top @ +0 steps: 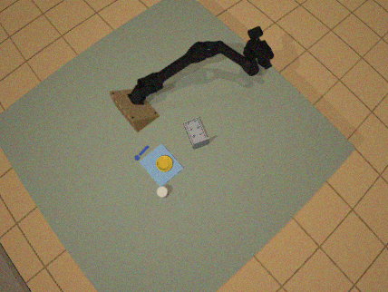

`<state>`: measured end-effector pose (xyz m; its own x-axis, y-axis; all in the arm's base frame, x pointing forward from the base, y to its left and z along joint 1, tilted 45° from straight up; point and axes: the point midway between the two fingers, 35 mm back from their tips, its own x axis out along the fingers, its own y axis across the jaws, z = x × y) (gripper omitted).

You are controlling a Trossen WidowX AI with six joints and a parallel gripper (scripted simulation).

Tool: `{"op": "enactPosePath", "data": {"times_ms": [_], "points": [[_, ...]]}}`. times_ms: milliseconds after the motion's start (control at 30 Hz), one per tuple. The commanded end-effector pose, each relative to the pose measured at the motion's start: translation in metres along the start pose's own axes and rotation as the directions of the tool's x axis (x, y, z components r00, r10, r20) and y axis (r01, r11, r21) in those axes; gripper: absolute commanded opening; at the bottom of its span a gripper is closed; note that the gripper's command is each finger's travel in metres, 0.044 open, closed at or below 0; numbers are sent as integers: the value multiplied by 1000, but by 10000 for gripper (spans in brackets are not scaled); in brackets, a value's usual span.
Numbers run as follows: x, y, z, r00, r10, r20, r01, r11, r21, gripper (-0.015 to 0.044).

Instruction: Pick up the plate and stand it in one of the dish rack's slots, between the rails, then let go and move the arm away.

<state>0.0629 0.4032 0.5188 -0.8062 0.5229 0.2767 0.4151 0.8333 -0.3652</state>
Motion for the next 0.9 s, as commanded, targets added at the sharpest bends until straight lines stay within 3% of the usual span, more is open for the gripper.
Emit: {"op": "enactPosePath", "data": {"times_ms": [0, 400, 867], "points": [[-14, 19, -10, 997, 48, -64, -40, 993, 109, 400], [-86, 81, -29, 946, 277, -171, -190, 897, 400, 400], [-196, 136, -34, 802, 540, -256, -243, 687, 685, 400]]}}
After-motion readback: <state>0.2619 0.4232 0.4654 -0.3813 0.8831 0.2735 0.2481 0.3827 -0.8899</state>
